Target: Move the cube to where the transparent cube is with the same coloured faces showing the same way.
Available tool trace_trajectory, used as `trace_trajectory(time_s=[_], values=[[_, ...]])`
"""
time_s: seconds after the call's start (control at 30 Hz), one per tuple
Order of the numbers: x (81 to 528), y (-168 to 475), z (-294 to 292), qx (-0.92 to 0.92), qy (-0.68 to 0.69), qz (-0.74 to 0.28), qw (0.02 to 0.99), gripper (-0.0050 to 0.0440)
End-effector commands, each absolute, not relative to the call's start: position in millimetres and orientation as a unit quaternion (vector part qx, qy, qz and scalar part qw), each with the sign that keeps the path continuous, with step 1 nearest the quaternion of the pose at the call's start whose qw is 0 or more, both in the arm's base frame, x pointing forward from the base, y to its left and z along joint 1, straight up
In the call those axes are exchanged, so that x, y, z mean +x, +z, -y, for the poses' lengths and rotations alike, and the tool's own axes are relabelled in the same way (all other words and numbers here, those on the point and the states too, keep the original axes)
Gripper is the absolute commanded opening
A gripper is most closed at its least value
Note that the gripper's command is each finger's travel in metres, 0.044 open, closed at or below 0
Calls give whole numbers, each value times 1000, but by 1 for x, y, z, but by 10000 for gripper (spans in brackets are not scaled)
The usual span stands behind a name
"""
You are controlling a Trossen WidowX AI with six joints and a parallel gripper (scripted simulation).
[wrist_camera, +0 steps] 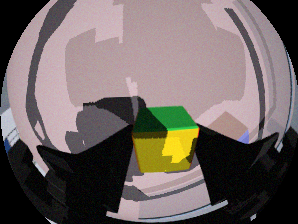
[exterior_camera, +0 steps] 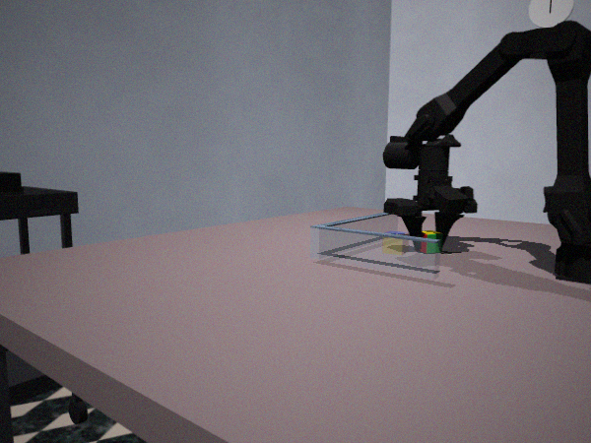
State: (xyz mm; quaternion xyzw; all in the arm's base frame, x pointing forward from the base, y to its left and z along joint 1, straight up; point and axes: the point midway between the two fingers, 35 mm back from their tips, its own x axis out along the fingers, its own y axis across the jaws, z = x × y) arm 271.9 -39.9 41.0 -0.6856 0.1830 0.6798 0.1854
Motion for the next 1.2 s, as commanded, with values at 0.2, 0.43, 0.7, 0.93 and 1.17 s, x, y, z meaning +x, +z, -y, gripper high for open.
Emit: trace_trajectory(time_s=[0.2, 0.43, 0.7, 0.93, 1.17], values=[[275, 46, 40, -692, 673, -181, 186, 280], [275, 46, 40, -692, 673, -181, 186, 280], [275, 124, 41, -694, 672, -182, 184, 280], [273, 123, 40, -691, 675, -182, 186, 304], [273, 123, 40, -691, 675, -182, 186, 424]])
